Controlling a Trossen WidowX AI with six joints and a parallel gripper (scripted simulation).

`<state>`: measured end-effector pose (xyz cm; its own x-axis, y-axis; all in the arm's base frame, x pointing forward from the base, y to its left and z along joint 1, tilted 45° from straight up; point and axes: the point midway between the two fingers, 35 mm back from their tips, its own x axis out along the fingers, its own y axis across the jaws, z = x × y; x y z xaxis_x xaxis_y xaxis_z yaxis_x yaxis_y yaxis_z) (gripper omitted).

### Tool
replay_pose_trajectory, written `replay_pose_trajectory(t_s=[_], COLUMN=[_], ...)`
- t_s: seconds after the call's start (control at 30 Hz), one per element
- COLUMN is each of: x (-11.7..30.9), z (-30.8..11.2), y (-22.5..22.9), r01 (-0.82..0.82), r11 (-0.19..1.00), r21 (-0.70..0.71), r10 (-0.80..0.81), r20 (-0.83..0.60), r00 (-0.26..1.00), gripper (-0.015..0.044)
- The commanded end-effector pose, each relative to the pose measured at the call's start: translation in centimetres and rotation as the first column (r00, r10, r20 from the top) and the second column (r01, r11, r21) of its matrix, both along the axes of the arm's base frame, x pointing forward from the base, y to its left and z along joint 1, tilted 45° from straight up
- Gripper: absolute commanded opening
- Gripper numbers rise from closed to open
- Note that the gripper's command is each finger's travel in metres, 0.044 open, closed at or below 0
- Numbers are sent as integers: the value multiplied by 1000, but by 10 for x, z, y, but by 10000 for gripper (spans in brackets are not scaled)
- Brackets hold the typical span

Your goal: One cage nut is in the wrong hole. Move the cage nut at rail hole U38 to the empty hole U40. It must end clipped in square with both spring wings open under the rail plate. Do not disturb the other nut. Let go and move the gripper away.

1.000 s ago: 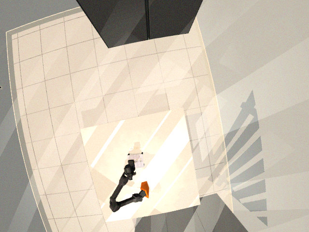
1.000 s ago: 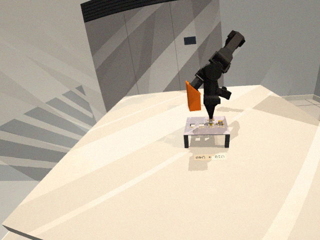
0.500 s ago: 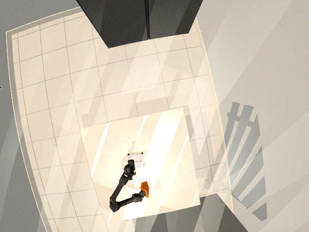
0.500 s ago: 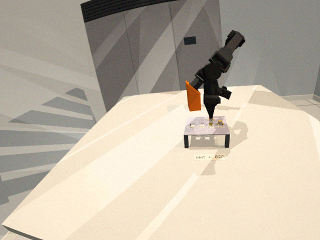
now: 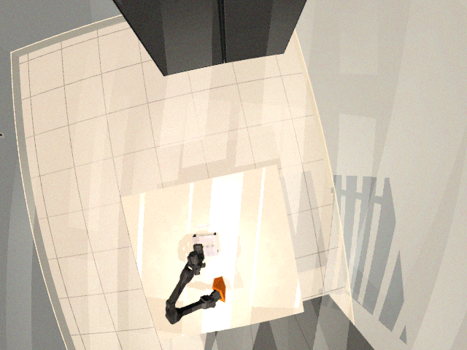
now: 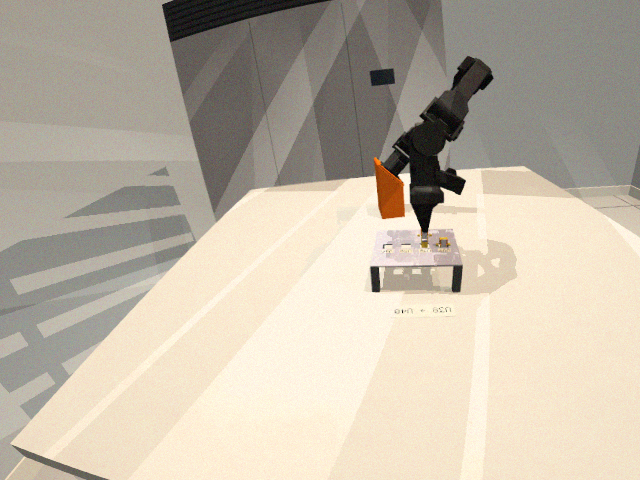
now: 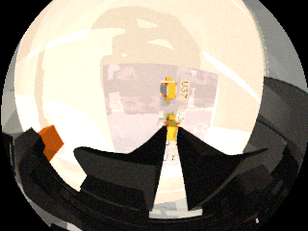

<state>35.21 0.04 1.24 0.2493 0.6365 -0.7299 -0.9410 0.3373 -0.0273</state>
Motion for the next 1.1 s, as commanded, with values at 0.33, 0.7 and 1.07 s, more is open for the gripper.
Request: replay_pose_trajectory(t_s=[0.33, 0.7, 1.07], x=[0, 0, 0], z=[3, 4, 5], y=[-1, -3, -4], r01=[-2, -2, -2], r11=[1000, 1000, 1000], r21=[4, 4, 5], r10=[2, 2, 2], r20=[3, 3, 3], r00=[1000, 1000, 1000], gripper=[30, 30, 30])
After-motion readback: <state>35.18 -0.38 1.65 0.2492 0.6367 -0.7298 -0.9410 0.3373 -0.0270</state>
